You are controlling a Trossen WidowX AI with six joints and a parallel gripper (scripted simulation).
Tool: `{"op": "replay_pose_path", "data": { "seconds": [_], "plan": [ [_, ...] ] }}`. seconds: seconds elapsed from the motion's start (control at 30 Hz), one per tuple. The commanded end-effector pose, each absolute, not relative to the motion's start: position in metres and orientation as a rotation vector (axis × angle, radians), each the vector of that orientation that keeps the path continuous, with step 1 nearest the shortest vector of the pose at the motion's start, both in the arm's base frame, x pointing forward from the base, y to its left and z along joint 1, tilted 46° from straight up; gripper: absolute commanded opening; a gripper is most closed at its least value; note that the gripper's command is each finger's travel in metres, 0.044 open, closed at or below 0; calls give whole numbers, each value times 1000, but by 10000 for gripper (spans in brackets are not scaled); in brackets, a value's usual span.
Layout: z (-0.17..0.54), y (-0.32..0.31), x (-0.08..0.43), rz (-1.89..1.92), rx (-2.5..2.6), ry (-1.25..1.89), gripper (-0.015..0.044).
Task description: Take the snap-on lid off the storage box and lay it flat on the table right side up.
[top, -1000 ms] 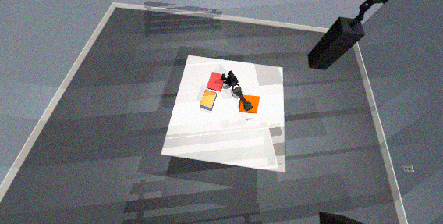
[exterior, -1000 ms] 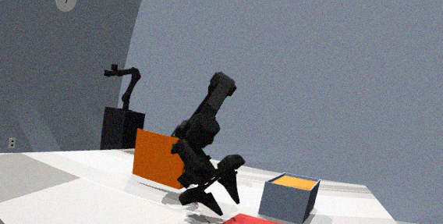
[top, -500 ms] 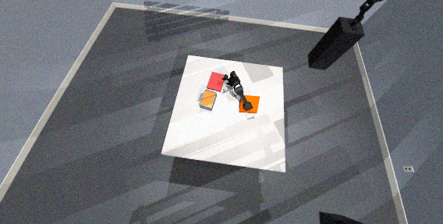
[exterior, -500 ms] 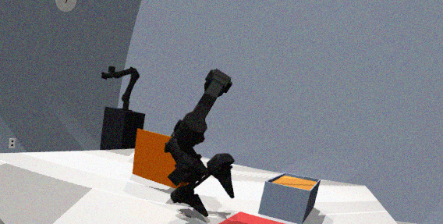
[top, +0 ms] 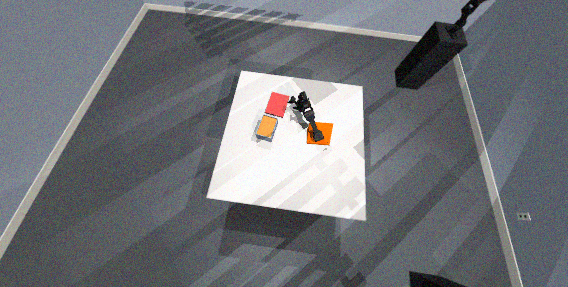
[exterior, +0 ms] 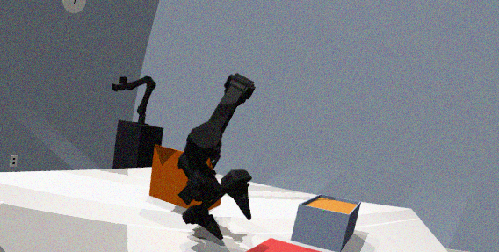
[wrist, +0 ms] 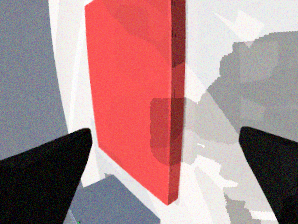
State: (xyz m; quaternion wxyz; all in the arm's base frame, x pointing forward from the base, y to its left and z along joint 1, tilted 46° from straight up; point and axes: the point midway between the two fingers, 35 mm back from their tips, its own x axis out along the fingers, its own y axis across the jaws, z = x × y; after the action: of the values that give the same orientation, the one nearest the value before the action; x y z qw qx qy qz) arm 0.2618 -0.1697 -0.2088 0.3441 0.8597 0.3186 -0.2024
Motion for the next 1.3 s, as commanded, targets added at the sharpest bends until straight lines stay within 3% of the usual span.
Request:
{"op": "replay_pose_path", "data": {
  "seconds": [0.0, 1.27],
  "plan": [
    [-205, -169, 253, -522, 2234, 827, 440],
    [-159, -214, 233, -527, 2231, 828, 440]
  ]
}}
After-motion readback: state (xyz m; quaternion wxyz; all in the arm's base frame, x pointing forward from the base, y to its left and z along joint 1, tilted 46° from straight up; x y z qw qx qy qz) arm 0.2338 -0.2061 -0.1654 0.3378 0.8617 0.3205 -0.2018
